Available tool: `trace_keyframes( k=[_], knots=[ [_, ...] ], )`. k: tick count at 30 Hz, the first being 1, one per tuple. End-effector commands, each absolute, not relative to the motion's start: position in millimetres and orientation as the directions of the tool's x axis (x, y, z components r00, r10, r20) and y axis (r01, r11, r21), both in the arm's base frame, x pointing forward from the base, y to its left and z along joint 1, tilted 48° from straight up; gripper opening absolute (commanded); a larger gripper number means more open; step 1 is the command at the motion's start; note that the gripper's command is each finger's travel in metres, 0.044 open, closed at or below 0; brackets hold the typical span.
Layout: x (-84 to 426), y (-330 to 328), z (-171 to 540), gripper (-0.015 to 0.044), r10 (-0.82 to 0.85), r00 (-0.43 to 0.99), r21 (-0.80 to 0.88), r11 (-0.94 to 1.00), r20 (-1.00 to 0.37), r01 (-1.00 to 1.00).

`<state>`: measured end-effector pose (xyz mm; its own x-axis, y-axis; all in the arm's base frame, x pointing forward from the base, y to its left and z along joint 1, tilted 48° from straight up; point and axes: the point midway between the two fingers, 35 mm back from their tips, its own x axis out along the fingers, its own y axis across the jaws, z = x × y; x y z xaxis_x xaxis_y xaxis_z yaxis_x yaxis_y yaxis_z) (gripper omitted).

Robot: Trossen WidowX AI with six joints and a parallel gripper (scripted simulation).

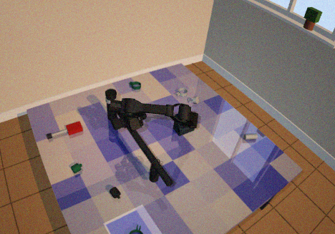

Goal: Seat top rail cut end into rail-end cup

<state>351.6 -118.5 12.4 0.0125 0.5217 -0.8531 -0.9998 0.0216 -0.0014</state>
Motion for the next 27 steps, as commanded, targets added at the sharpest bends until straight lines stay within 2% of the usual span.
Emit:
trace_keyframes(
  k=[1,27],
  knots=[
    [352.4,-126.6,11.1,0.0,0.513,0.018,-0.006,0.025,-0.858,-1.0],
    [361.1,-140.0,13.4,0.0,0.512,0.018,-0.007,0.025,-0.859,-1.0]
  ],
)
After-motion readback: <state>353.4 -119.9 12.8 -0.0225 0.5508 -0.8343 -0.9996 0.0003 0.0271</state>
